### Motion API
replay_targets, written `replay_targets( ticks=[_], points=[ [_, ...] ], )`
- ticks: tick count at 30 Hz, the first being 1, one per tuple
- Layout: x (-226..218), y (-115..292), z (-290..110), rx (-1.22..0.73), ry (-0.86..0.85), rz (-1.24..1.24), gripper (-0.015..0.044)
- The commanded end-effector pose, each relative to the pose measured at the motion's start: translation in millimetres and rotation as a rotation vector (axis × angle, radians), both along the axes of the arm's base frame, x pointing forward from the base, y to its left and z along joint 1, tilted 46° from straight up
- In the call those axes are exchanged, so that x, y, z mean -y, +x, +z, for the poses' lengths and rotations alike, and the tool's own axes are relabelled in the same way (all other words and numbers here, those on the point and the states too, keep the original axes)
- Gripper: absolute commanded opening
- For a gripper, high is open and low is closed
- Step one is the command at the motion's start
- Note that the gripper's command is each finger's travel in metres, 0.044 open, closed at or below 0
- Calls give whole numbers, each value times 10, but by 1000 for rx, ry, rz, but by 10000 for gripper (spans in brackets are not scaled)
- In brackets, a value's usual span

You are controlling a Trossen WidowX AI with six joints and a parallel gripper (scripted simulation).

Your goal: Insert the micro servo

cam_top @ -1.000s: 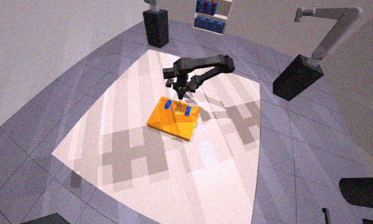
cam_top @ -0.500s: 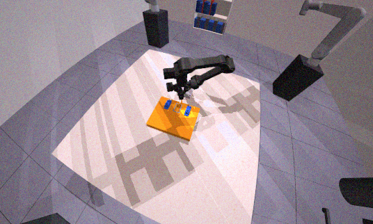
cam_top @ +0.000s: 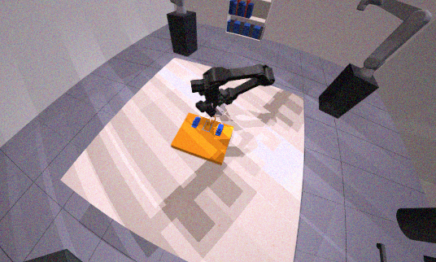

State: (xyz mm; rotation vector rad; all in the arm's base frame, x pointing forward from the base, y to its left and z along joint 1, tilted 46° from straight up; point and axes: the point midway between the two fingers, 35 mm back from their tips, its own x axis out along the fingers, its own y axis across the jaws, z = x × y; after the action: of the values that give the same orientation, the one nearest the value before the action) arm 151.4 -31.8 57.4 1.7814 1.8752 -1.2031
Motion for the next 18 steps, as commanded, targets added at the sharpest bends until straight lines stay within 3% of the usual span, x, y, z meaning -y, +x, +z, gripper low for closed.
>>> replay_targets(
  ticks=[1, 18],
  points=[
    [-5, -2, 6, 99, 30, 101, 0],
    [-4, -2, 6, 503, 145, 515, 0]
  ],
)
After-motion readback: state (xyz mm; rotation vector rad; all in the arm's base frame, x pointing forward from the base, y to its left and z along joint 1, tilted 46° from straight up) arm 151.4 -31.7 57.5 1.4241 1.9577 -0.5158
